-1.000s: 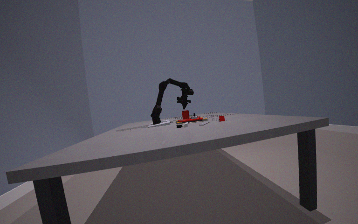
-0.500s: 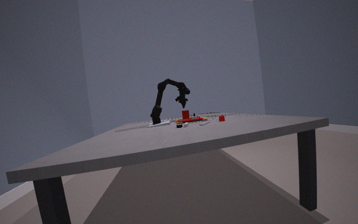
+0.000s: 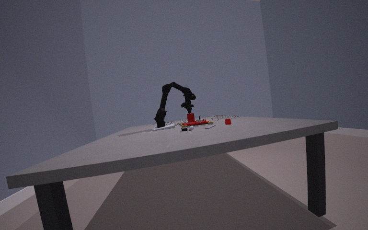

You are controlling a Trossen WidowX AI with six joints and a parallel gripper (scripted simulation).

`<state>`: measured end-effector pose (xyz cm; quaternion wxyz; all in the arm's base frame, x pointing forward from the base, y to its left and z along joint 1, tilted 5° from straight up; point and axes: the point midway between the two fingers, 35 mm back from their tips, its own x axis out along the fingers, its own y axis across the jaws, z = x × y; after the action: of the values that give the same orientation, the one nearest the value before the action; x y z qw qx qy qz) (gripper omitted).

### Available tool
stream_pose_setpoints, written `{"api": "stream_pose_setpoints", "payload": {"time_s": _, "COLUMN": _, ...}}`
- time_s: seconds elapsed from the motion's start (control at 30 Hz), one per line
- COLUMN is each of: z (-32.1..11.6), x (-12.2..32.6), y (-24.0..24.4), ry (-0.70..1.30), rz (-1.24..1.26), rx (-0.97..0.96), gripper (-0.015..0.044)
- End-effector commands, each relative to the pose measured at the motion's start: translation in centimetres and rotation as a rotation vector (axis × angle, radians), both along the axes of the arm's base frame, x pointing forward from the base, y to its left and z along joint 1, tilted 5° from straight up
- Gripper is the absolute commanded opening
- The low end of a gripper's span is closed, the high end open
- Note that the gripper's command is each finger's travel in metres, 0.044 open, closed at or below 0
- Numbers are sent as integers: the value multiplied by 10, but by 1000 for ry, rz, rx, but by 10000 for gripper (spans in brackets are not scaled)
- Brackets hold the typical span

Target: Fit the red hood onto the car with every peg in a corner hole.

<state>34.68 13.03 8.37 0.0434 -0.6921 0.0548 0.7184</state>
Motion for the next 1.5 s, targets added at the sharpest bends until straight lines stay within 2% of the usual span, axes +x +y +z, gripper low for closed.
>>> {"api": "stream_pose_setpoints", "payload": {"time_s": 0.0, "z": -8, "x": -2, "y": -1, "ry": 9, "rz": 4, "rx": -7, "gripper": 0}}
{"api": "stream_pose_setpoints", "payload": {"time_s": 1.47, "z": -7, "x": -4, "y": -39, "ry": 9, "rz": 4, "rx": -10, "gripper": 0}}
